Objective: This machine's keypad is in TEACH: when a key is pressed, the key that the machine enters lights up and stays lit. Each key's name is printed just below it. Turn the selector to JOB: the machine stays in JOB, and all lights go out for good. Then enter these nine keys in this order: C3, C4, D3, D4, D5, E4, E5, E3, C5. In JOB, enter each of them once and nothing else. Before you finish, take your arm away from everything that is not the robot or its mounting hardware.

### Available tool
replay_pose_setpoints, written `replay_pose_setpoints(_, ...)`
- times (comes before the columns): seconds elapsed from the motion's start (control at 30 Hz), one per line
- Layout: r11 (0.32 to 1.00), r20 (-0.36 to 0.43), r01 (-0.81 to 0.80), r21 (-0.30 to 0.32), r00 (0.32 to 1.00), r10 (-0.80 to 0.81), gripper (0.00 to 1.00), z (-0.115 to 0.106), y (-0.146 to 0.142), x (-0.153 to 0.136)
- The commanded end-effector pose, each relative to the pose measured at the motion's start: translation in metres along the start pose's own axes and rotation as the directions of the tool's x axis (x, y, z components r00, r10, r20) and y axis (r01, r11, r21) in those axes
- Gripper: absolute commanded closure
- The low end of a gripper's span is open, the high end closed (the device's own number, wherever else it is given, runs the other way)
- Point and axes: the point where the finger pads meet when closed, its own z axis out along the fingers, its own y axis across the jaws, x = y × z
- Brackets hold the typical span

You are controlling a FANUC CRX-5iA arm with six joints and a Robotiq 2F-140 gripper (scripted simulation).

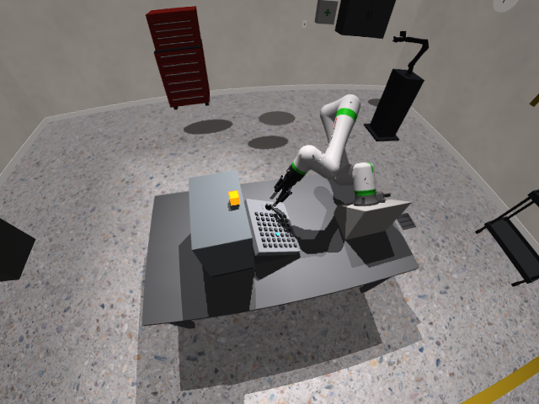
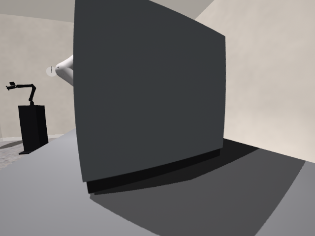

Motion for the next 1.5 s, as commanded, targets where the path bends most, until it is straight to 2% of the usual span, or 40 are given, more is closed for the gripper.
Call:
replay_pose_setpoints(0.0,1.0,-0.001,0.0,0.0,1.0,0.0,0.67,0.002,0.0,0.0)
replay_pose_setpoints(0.67,1.0,-0.001,0.0,0.0,1.0,0.0,0.67,0.02,0.0,0.0)
replay_pose_setpoints(1.47,1.0,-0.001,0.0,0.0,1.0,0.0,0.67,0.021,0.0,0.0)
